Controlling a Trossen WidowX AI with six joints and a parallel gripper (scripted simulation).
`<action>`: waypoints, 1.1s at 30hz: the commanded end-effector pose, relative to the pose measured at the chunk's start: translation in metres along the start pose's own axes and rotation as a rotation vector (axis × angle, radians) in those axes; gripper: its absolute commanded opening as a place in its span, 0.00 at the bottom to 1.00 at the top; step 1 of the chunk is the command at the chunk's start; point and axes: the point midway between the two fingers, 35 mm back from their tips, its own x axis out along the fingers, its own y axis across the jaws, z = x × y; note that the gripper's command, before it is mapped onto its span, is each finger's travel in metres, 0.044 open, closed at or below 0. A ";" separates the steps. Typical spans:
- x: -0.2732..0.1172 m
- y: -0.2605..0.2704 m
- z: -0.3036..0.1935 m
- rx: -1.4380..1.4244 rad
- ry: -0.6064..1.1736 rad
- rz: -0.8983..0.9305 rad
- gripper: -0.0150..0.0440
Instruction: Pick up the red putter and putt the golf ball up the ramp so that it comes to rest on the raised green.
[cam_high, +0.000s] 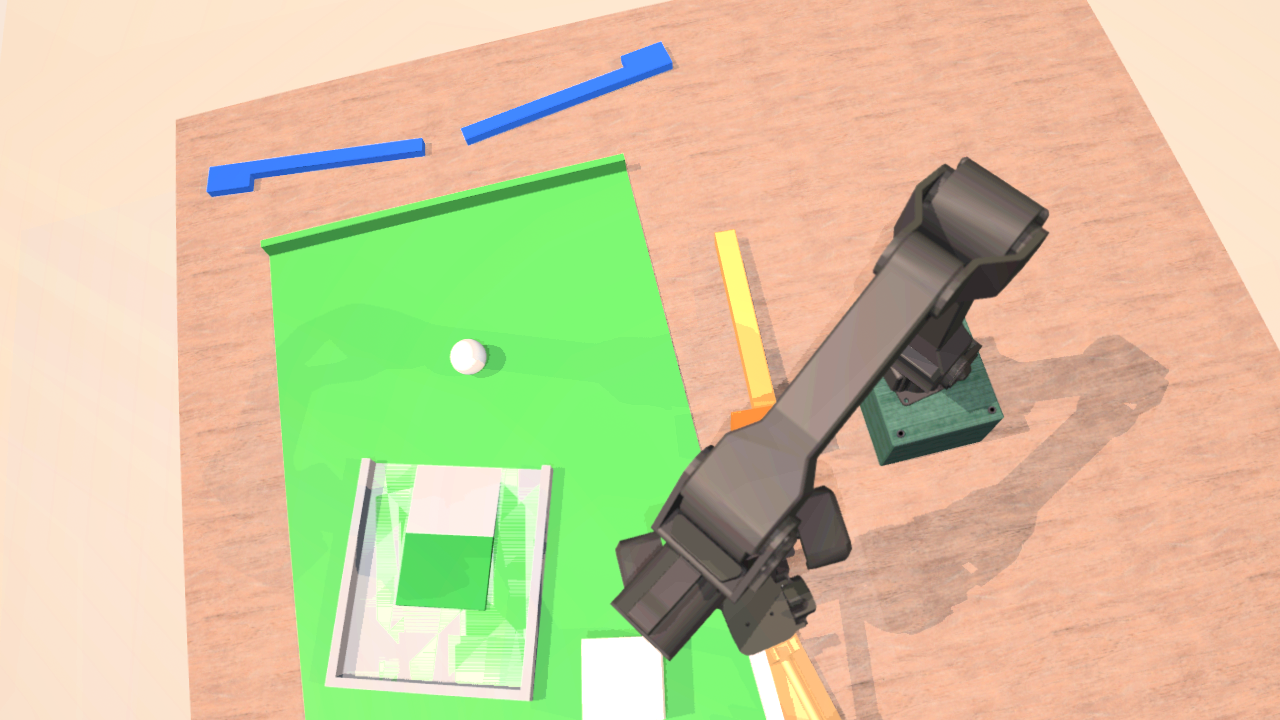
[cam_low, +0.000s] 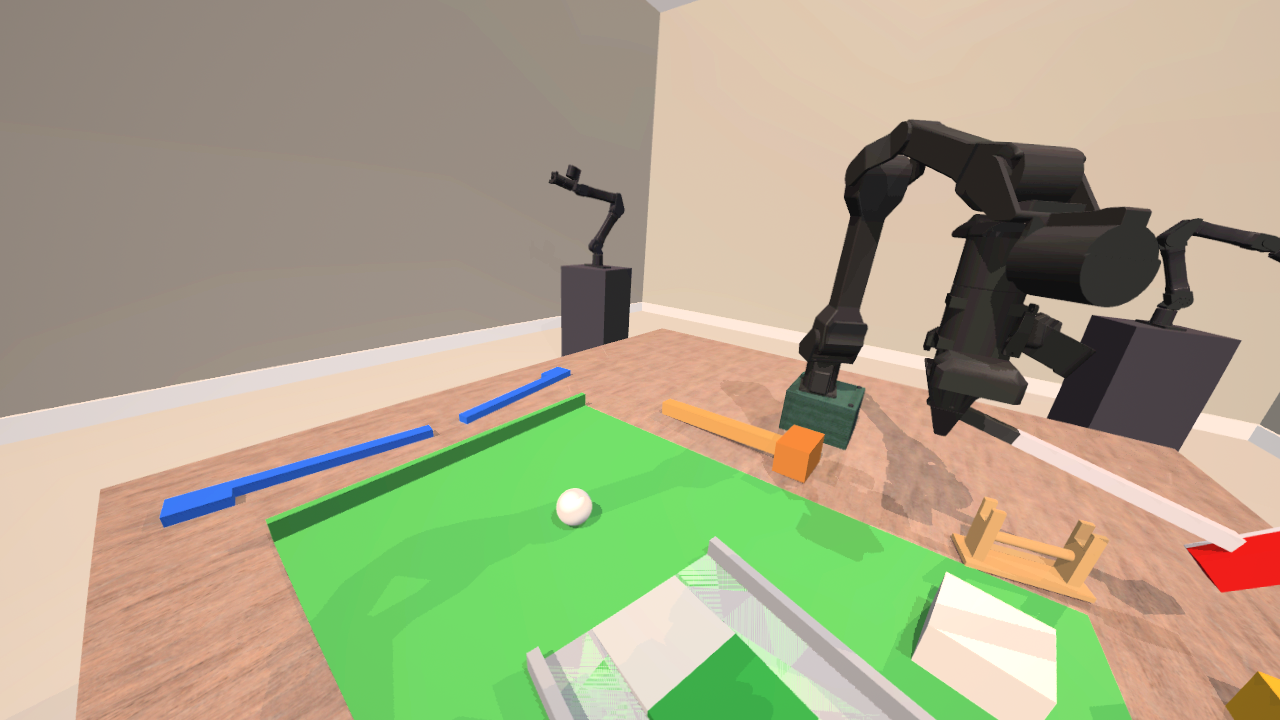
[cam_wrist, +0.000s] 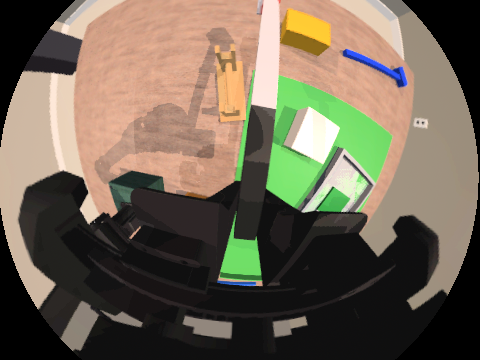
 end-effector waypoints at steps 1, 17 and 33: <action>0.002 -0.010 -0.018 0.120 0.001 0.001 0.25; 0.004 -0.036 -0.090 0.561 -0.002 -0.008 0.25; 0.005 -0.043 -0.171 0.999 0.014 -0.016 0.25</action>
